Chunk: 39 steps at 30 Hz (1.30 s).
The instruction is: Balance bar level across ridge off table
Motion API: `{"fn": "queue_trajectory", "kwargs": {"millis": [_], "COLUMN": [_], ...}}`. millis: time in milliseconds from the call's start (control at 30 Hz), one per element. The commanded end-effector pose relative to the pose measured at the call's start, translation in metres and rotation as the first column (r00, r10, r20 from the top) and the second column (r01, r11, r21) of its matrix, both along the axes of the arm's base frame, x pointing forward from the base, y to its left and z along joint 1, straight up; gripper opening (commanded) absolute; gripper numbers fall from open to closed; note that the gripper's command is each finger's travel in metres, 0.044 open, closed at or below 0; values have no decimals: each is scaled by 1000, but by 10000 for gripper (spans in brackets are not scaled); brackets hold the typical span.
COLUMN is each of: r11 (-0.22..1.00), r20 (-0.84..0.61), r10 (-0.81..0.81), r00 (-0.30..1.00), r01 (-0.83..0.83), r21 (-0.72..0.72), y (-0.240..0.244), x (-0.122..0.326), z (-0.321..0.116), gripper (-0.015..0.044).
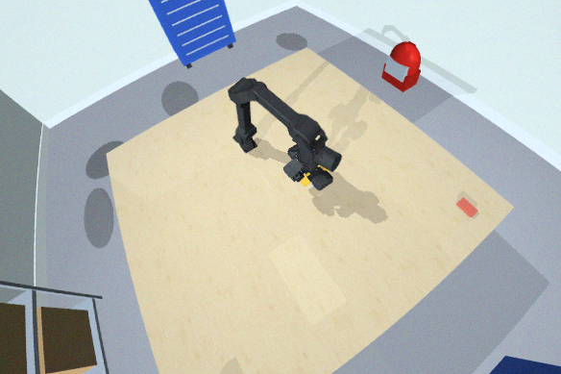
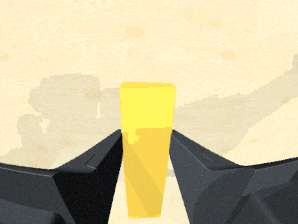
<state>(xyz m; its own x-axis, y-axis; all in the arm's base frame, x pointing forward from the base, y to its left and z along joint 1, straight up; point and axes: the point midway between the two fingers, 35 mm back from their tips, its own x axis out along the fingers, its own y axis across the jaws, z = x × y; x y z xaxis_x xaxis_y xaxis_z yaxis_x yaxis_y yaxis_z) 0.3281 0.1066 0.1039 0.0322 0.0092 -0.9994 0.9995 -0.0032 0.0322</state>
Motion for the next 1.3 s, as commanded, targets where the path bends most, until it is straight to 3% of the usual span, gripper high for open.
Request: {"fn": "queue_trajectory", "kwargs": {"millis": [0, 167, 400, 1267], "r11": [1000, 1000, 1000, 1000], "r20": [0, 0, 0, 0], "r10": [0, 0, 0, 0], "r00": [1000, 1000, 1000, 1000], "r01": [0, 0, 0, 0], "r21": [0, 0, 0, 0], "y": [0, 0, 0, 0], "x": [0, 0, 0, 0], "z": [0, 0, 0, 0], "gripper": [0, 0, 167, 170]}}
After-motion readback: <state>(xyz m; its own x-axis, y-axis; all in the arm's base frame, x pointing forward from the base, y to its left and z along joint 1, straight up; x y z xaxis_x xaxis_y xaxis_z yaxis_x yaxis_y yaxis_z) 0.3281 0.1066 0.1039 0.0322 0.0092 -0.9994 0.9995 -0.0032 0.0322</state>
